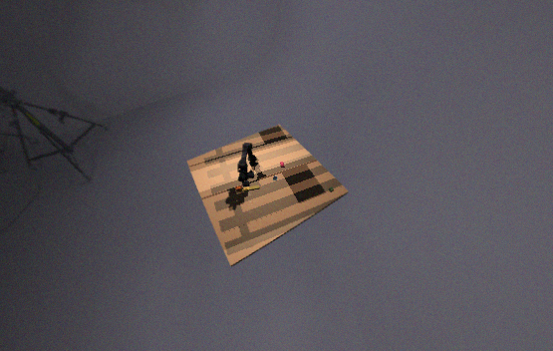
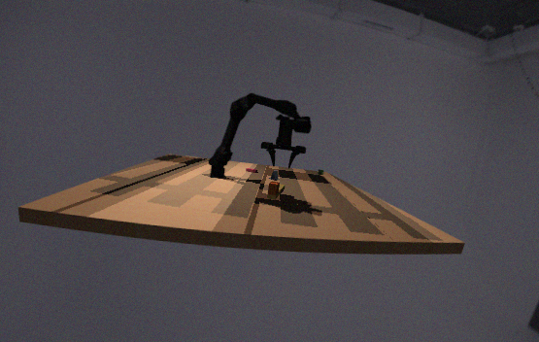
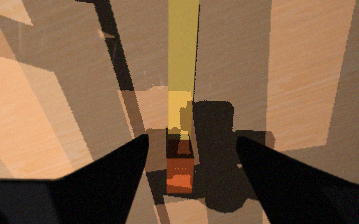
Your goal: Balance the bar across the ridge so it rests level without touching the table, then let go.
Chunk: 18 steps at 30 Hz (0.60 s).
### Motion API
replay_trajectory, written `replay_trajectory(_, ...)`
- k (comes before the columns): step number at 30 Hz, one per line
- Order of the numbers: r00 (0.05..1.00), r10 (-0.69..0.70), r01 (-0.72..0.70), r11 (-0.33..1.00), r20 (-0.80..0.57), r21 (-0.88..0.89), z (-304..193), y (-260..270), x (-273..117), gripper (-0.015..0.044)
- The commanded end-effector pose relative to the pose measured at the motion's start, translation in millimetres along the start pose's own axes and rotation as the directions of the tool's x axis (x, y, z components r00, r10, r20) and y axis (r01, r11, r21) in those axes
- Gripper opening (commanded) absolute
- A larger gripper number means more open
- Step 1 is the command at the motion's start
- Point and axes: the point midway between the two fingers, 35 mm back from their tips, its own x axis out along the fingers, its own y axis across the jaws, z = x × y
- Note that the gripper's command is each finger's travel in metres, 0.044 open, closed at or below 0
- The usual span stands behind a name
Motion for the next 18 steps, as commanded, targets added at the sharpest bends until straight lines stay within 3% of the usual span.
replay_trajectory(1,1.000,0.022,-0.022,1.000,0.002,-0.002,-2.0,1.1,29.3,0.0315)
replay_trajectory(9,1.000,0.022,-0.022,1.000,0.002,-0.002,-0.9,5.6,80.8,0.0315)
replay_trajectory(18,1.000,0.022,-0.022,1.000,0.002,-0.002,-0.9,5.8,82.7,0.0315)
